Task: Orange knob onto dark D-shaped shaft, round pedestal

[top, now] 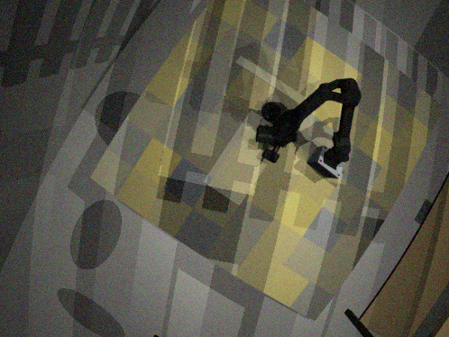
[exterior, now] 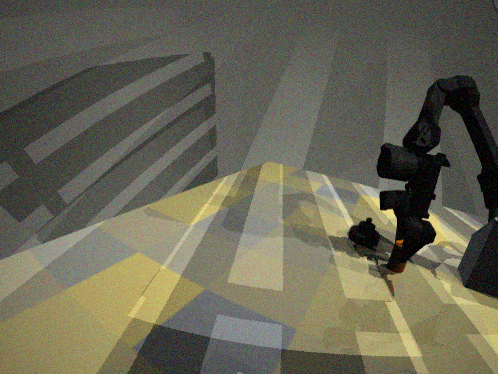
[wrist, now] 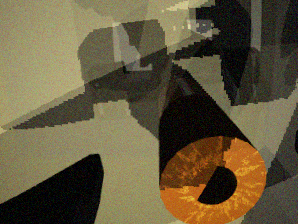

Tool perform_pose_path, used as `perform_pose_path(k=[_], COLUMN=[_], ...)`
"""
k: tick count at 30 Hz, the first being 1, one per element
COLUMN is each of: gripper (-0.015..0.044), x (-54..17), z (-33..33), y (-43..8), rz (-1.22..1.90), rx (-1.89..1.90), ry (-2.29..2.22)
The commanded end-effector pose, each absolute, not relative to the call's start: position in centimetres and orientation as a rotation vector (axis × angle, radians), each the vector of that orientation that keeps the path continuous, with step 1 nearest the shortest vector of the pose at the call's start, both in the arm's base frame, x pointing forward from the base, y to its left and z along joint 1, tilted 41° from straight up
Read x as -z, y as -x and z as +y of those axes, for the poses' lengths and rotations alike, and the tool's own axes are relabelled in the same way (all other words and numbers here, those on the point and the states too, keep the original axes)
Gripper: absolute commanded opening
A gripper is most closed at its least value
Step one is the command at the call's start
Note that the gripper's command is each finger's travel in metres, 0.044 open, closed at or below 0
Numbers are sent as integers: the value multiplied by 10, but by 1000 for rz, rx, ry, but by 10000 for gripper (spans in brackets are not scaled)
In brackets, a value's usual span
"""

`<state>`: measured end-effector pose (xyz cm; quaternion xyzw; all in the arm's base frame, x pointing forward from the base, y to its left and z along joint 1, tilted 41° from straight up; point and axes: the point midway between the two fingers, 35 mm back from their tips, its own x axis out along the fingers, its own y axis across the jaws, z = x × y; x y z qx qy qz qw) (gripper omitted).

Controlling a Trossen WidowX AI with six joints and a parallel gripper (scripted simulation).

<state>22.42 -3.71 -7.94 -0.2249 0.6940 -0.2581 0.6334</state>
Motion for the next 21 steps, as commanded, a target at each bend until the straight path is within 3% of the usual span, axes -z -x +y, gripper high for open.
perform_pose_path(k=[1, 19, 21], gripper=[440, 440, 387], x=[84, 103, 103], z=[-42, -59, -59], y=[-221, -216, -216], rz=[1593, 1592, 1592], rx=[591, 595, 595], ry=[527, 528, 528])
